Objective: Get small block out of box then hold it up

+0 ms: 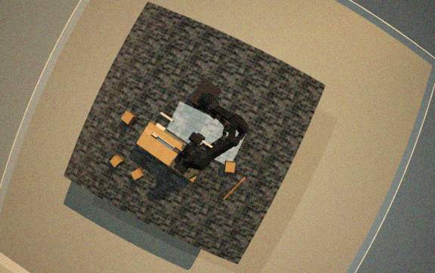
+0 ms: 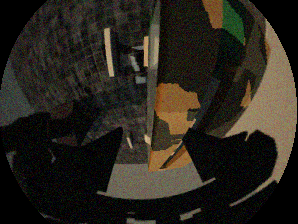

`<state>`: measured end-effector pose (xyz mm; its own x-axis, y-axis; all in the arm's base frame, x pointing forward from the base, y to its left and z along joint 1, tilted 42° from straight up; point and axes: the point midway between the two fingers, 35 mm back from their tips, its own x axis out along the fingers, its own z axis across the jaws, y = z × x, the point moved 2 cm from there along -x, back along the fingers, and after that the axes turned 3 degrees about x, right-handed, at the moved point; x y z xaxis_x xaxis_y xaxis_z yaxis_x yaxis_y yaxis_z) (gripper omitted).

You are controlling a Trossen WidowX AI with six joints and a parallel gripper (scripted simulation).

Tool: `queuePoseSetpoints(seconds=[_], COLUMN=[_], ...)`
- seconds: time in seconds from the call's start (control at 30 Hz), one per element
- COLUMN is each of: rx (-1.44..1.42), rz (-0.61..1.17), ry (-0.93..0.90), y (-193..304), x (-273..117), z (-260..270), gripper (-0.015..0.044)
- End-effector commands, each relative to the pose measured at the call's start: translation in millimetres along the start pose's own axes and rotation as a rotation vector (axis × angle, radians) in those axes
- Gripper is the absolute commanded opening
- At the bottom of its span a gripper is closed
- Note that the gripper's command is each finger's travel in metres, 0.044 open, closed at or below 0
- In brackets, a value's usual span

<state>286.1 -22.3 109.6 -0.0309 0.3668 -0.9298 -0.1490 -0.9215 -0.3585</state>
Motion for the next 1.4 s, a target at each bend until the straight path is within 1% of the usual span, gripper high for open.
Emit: queuePoseSetpoints(seconds=[0.0, 0.33, 0.37, 0.47, 1.37], rx=[0.002, 0.001, 0.000, 0.000, 0.002], rz=[-0.005, -0.007, -0.002, -0.002, 0.001], ry=[-0.003, -0.003, -0.001, -0.001, -0.003], y=[-4.3, -11.4, -8.3, -7.2, 50.6], x=[7.7, 21.2, 15.8, 16.3, 38.1], z=[1.4, 3.0, 1.5, 1.5, -0.9], gripper=[0.0400, 0.0400, 0.0400, 0.0400, 0.0400])
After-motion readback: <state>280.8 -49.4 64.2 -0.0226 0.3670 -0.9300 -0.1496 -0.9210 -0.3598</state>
